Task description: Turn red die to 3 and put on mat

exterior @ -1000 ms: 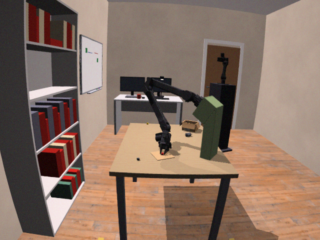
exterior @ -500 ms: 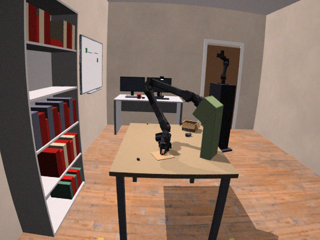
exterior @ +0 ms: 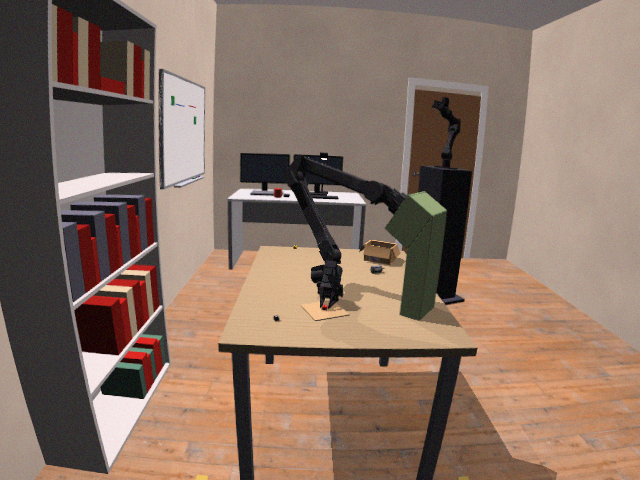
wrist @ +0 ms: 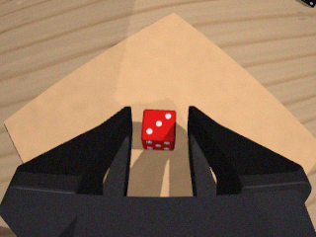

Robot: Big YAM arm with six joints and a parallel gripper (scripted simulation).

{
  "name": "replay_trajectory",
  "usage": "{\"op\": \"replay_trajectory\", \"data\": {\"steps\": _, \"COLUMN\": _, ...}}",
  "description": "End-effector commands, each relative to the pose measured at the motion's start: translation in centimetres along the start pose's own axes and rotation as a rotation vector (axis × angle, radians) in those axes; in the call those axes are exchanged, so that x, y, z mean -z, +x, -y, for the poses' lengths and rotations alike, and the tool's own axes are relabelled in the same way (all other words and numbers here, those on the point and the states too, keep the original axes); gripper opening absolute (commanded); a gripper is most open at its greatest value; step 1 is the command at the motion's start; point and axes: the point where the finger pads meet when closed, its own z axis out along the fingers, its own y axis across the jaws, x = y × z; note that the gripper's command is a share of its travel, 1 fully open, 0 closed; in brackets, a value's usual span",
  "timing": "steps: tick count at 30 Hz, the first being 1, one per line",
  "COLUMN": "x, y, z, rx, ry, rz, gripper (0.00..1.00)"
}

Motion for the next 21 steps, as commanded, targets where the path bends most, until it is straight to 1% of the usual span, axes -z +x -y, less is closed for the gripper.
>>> {"op": "replay_trajectory", "data": {"steps": 1, "x": 1.6, "y": -0.8, "z": -1.3, "rx": -0.015, "ry": -0.014, "rz": 0.000, "gripper": 0.30}}
{"op": "replay_trajectory", "data": {"steps": 8, "x": 4.1, "y": -0.9, "z": -1.3, "rx": -0.015, "ry": -0.012, "rz": 0.001, "gripper": 0.30}}
{"op": "replay_trajectory", "data": {"steps": 10, "x": 4.6, "y": -0.5, "z": -0.6, "rx": -0.005, "ry": -0.004, "rz": -0.003, "gripper": 0.30}}
{"op": "replay_trajectory", "data": {"steps": 12, "x": 4.6, "y": -0.5, "z": -0.6, "rx": -0.005, "ry": -0.004, "rz": -0.003, "gripper": 0.30}}
{"op": "replay_trajectory", "data": {"steps": 15, "x": 5.4, "y": -0.9, "z": -1.3, "rx": -0.015, "ry": -0.011, "rz": 0.002, "gripper": 0.30}}
{"op": "replay_trajectory", "data": {"steps": 17, "x": 5.3, "y": -0.8, "z": -1.6, "rx": -0.023, "ry": -0.017, "rz": 0.005, "gripper": 0.30}}
{"op": "replay_trajectory", "data": {"steps": 19, "x": 5.3, "y": -0.5, "z": -1.4, "rx": -0.020, "ry": -0.015, "rz": 0.002, "gripper": 0.30}}
{"op": "replay_trajectory", "data": {"steps": 21, "x": 5.1, "y": -0.8, "z": -1.3, "rx": -0.015, "ry": -0.017, "rz": 0.008, "gripper": 0.30}}
